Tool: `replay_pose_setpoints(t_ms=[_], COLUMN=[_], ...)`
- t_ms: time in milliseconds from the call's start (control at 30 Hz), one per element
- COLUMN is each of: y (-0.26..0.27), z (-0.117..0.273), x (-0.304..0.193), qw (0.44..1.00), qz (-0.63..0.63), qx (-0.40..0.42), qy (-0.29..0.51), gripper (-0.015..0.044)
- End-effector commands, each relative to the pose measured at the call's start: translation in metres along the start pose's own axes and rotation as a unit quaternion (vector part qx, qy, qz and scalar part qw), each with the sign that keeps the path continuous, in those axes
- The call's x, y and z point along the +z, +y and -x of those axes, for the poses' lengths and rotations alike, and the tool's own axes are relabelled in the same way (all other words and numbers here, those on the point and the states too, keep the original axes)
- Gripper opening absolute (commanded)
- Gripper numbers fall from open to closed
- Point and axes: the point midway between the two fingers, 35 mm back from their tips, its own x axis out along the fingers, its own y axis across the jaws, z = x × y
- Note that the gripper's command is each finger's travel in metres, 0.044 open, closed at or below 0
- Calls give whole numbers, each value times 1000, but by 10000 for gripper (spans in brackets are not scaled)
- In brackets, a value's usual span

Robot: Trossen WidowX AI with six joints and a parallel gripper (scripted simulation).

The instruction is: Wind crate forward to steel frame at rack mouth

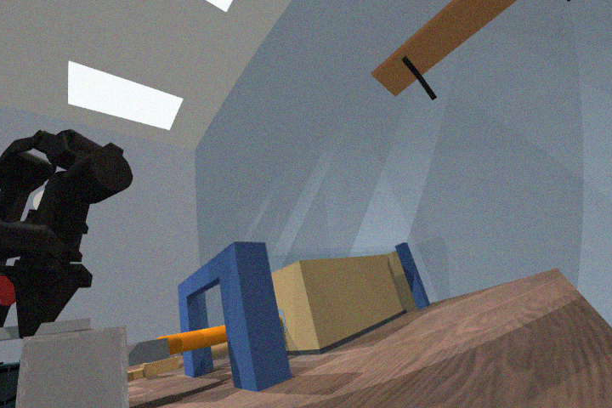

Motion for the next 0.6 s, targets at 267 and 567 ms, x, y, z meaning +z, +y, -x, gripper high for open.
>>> replay_pose_setpoints(t_ms=[267,567], y=[-2,0], z=[-4,-4], x=[0,0], qw=[1000,1000], qz=[-15,6], qx=[-4,-2], qy=[0,0], gripper=[0,0])
